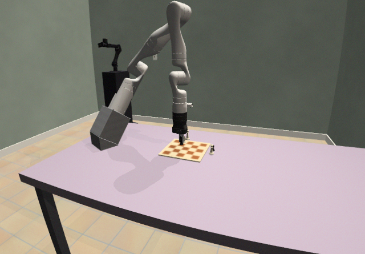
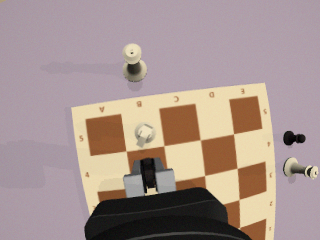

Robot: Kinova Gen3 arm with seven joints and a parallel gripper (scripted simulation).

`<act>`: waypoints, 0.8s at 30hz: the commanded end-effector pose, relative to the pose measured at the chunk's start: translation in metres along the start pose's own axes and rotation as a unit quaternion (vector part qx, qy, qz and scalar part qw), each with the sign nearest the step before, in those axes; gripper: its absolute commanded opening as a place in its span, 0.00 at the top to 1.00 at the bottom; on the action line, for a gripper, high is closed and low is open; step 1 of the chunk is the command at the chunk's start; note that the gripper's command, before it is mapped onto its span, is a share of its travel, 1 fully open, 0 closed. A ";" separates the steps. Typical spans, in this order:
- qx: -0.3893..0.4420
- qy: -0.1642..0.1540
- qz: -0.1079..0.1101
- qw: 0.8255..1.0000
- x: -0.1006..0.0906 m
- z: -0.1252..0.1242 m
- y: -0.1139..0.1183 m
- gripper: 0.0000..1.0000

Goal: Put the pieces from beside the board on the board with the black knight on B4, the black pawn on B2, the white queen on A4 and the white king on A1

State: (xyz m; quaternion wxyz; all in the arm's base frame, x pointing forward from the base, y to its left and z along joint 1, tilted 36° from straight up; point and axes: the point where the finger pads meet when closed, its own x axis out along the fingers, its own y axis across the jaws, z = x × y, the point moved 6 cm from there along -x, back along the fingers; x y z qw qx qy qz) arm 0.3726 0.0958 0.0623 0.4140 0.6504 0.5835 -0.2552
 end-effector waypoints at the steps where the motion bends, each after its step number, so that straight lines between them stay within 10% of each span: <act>1: -0.007 0.001 0.001 1.000 0.001 -0.002 0.002 1.00; 24: -0.007 0.000 0.002 1.000 0.004 -0.001 0.002 1.00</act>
